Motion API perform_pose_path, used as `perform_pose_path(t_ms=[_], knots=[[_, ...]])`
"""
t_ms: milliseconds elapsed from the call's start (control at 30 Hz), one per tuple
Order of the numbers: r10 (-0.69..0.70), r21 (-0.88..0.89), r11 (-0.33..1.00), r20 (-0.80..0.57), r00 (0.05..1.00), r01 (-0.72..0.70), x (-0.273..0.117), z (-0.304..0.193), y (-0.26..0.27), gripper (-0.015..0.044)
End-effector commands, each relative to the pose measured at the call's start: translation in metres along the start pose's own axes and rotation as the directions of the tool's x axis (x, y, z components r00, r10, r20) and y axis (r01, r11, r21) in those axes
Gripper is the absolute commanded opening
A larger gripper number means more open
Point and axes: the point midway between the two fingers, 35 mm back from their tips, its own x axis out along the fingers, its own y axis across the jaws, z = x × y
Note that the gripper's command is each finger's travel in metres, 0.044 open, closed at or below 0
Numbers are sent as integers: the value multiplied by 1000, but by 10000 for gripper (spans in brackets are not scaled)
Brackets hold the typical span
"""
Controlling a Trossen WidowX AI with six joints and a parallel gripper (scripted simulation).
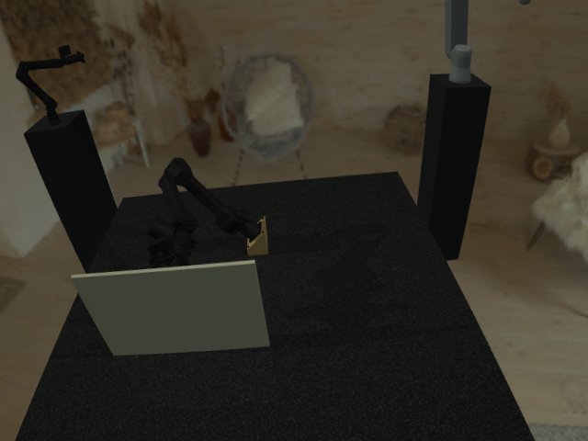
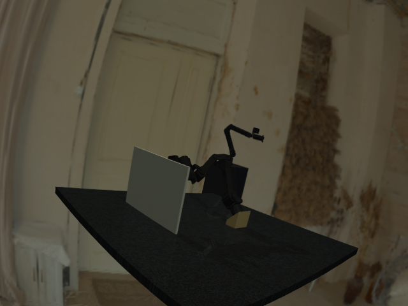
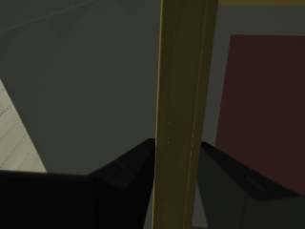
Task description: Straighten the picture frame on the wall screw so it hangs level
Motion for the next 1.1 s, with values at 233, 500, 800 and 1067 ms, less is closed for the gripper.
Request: perform_pose_path(t_ms=[233,500,800,1067], knots=[[5,-1,1000,-5,1000,-5,0,-1,-1,0],[3,-1,1000,-4,1000,-3,0,-1,-1,0],[4,-5,1000,-5,1000,-4,0,-1,-2,0],[4,-79,997,-4,1000,-4,0,-1,-2,0]])
